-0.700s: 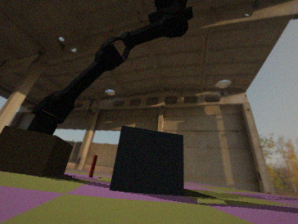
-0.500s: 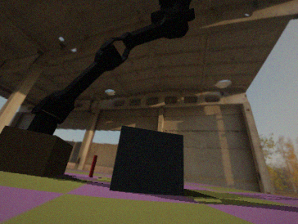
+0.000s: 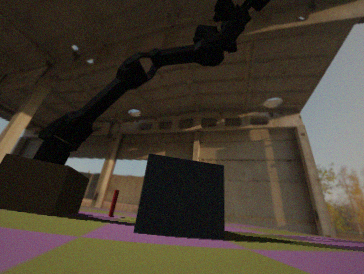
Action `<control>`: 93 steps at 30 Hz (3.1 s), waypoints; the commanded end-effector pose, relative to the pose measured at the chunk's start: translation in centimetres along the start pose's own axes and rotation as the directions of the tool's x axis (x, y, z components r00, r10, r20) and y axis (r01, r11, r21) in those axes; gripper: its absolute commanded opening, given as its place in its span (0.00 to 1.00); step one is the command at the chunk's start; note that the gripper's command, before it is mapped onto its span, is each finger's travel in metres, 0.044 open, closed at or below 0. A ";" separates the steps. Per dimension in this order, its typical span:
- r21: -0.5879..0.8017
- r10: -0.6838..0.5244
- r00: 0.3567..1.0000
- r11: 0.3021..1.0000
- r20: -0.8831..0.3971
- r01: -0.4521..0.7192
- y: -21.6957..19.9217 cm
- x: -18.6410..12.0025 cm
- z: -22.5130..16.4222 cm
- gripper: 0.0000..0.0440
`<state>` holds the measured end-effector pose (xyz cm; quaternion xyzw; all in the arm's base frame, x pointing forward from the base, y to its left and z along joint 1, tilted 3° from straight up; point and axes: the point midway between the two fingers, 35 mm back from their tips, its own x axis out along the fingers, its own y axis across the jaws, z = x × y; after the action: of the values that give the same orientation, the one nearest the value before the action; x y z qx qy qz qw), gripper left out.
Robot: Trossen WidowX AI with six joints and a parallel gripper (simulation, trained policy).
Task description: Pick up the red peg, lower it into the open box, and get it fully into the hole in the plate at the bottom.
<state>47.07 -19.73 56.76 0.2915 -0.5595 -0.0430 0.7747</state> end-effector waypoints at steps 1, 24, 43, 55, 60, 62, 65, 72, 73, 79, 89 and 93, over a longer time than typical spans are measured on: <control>0.057 -0.061 0.995 0.996 -0.082 0.065 0.3 -0.8 -2.1 1.00; 0.146 -0.333 0.670 0.820 -0.663 0.553 4.2 -12.4 -14.2 1.00; -0.097 -0.341 0.115 0.546 -0.933 0.832 10.9 -28.9 -16.8 1.00; -0.356 -0.271 -0.270 0.349 -0.924 0.867 15.8 -40.3 -14.1 0.99; -0.473 -0.246 -0.415 0.270 -0.876 0.839 17.3 -44.7 -12.0 0.99; -0.519 -0.239 -0.468 0.239 -0.851 0.821 17.8 -46.3 -11.0 0.99; -0.584 -0.232 -0.541 0.196 -0.808 0.788 18.3 -48.6 -9.6 0.99; -0.718 -0.234 -0.684 0.108 -0.691 0.688 18.7 -53.3 -6.0 0.98; -0.734 -0.236 -0.701 0.097 -0.673 0.672 18.6 -53.9 -5.4 0.98; -0.822 -0.259 -0.789 0.040 -0.558 0.568 18.0 -57.1 -2.4 0.98; -0.923 -0.318 -0.879 -0.031 -0.355 0.384 16.2 -61.5 1.9 1.00; -0.948 -0.345 -0.896 -0.051 -0.279 0.315 15.4 -62.9 3.2 1.00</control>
<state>18.01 16.81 13.22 0.5105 0.5792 -0.3685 0.5178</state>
